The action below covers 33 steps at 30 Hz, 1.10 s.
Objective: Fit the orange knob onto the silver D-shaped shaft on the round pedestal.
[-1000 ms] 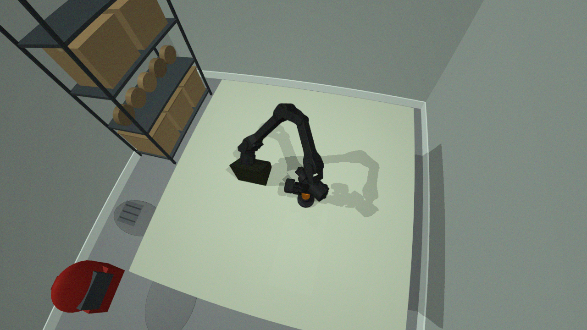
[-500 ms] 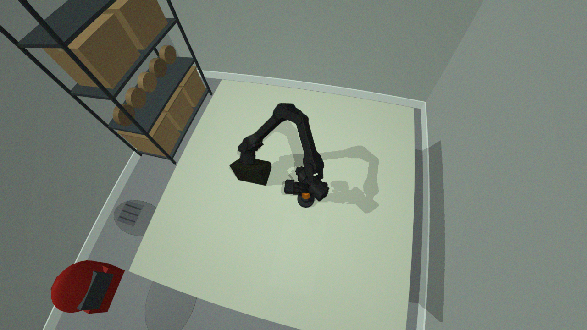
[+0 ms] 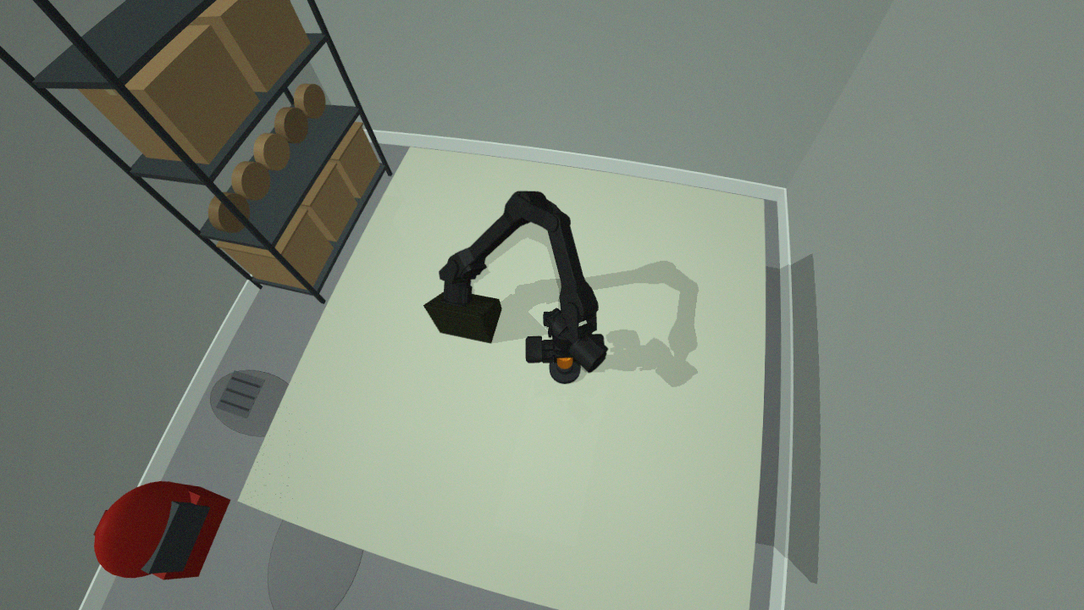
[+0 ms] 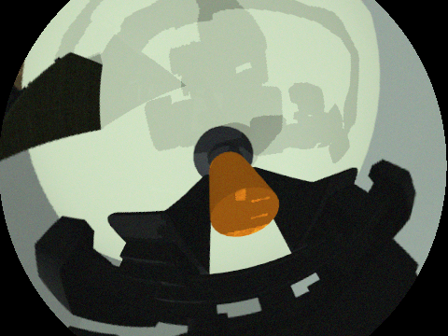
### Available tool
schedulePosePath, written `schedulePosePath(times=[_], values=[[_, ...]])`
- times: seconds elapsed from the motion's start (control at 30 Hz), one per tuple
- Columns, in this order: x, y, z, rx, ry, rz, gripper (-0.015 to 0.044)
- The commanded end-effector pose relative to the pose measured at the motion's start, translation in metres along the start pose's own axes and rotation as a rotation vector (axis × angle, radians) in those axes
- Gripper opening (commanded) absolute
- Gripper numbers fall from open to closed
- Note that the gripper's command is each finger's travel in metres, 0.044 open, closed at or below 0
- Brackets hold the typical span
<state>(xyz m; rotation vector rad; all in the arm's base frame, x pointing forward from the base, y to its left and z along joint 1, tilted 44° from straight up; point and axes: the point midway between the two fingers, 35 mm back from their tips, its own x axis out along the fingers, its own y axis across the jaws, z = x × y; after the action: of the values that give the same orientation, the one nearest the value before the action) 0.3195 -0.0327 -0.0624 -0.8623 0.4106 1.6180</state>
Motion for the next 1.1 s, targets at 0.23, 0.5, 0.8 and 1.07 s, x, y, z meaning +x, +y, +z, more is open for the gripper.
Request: schedulePosePath(times=[0.23, 0.5, 0.8, 1.07], values=[[0.003, 0.000, 0.000, -0.008, 0.000, -0.003, 0.0000], [0.011, 0.000, 0.001, -0.005, 0.000, -0.003, 0.0000], [0.018, 0.000, 0.000, -0.005, -0.001, -0.003, 0.0000], [0.017, 0.000, 0.001, -0.010, 0.001, 0.002, 0.0000]])
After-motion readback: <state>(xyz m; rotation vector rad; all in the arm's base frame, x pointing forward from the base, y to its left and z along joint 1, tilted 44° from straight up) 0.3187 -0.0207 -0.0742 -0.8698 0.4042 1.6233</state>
